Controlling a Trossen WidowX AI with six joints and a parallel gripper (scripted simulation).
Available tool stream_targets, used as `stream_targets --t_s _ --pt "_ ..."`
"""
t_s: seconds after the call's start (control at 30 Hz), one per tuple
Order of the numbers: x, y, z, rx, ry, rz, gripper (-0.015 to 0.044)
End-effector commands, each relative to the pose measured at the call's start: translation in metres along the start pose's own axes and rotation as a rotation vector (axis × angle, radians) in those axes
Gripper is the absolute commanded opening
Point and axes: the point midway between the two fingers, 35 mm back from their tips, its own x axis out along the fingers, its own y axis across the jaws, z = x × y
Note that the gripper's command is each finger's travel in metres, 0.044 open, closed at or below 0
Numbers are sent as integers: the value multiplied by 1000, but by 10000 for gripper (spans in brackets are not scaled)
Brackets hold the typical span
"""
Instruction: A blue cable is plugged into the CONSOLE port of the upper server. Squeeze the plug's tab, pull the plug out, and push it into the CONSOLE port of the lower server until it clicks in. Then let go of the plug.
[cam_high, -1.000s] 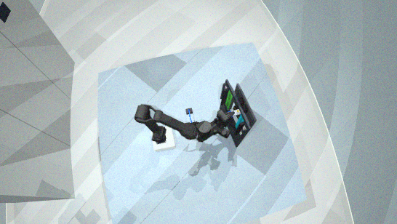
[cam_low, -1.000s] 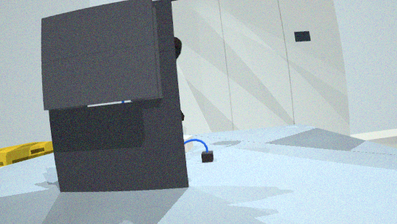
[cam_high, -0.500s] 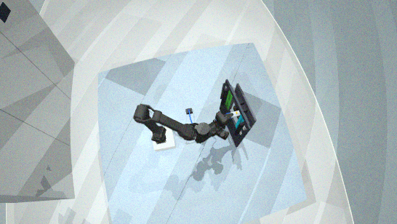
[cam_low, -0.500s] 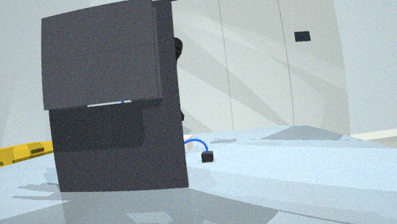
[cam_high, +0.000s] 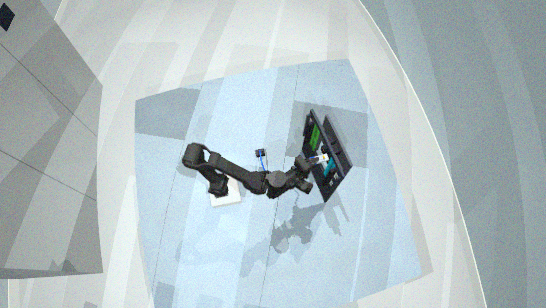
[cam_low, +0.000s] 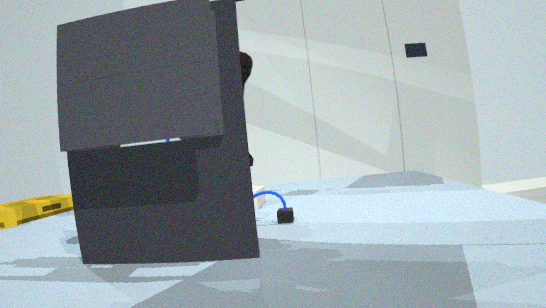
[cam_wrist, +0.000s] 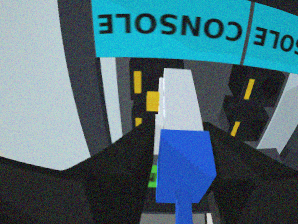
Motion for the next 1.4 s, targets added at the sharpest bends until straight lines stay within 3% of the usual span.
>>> stream_targets --t_s 0.0,1.37 --pt "-3 3 -1 -8 4 6 0" --pt "-30 2 4 -8 4 3 0"
